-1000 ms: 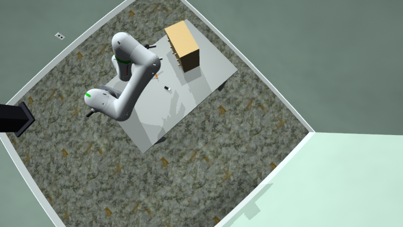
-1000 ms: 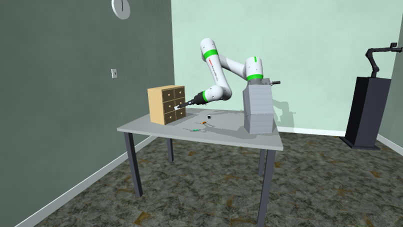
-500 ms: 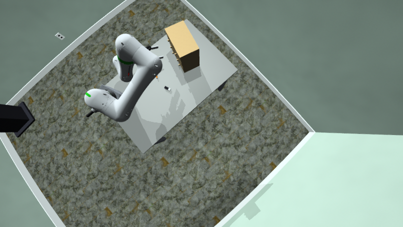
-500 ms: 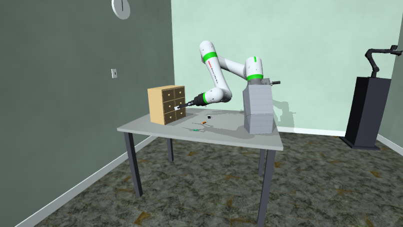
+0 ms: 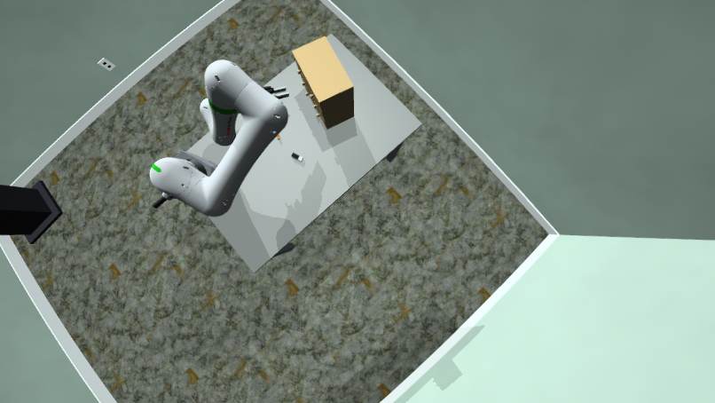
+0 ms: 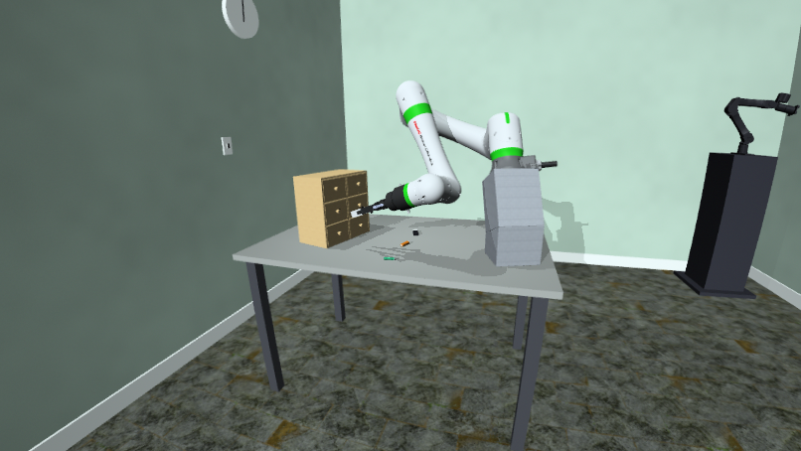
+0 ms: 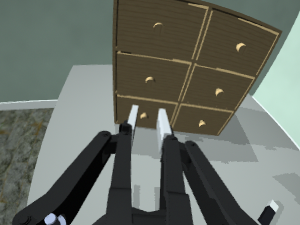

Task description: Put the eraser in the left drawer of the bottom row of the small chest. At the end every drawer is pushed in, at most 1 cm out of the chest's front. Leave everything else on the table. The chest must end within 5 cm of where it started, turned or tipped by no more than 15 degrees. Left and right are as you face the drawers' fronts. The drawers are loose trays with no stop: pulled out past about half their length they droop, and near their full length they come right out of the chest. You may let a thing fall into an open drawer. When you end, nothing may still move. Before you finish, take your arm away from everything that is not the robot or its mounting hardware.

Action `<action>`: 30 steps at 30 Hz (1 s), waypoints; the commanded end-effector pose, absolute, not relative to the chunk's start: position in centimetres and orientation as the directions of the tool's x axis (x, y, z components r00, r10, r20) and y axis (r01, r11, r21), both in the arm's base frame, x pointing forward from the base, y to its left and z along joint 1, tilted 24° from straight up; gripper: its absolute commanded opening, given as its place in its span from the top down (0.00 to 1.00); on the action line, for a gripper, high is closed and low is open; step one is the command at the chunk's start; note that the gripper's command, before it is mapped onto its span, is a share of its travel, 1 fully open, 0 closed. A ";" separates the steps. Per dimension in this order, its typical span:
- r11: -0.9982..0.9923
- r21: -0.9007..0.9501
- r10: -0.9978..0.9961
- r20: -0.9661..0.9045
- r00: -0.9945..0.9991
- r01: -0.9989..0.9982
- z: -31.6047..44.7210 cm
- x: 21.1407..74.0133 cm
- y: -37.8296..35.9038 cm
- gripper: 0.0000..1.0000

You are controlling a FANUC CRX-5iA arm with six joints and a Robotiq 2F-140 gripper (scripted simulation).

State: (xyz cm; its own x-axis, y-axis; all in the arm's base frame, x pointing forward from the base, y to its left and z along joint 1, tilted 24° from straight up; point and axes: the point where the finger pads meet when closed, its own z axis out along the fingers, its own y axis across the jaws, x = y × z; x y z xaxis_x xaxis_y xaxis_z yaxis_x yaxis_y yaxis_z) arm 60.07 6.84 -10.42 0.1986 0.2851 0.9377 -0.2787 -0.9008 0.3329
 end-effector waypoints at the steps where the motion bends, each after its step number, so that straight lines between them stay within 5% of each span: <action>1: -0.901 0.333 0.285 0.938 0.198 -0.279 -10.4 60.1 6.8 0.80; 30: -0.901 0.333 0.285 0.938 0.198 -0.279 -17.3 66.6 2.3 0.80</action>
